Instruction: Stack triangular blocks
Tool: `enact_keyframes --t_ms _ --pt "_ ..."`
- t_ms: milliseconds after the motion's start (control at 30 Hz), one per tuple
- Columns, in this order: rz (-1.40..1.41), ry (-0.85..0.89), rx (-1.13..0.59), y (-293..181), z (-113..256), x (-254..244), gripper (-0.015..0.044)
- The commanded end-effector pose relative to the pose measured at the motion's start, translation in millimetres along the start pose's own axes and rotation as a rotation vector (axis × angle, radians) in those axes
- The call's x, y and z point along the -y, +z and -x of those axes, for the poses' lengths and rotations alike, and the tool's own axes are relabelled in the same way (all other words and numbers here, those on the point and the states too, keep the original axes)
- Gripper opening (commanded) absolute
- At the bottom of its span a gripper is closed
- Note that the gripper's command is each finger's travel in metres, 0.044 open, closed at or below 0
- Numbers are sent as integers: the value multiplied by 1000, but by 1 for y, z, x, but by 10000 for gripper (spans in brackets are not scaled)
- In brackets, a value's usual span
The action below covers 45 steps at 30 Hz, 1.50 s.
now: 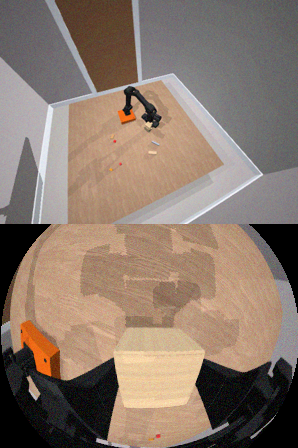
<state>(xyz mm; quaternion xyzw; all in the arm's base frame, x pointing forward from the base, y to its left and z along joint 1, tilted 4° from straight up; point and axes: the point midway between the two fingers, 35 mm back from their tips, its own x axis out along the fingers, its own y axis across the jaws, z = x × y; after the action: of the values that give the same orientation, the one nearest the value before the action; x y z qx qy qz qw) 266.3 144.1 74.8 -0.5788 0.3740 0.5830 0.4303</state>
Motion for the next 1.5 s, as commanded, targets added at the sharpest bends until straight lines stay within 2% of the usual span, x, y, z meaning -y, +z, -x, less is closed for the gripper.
enact_keyframes --t_ms 0,1467 --pt "6 -2 -1 0 0 0 0" --pt "8 -2 -2 -8 -22 0 0"
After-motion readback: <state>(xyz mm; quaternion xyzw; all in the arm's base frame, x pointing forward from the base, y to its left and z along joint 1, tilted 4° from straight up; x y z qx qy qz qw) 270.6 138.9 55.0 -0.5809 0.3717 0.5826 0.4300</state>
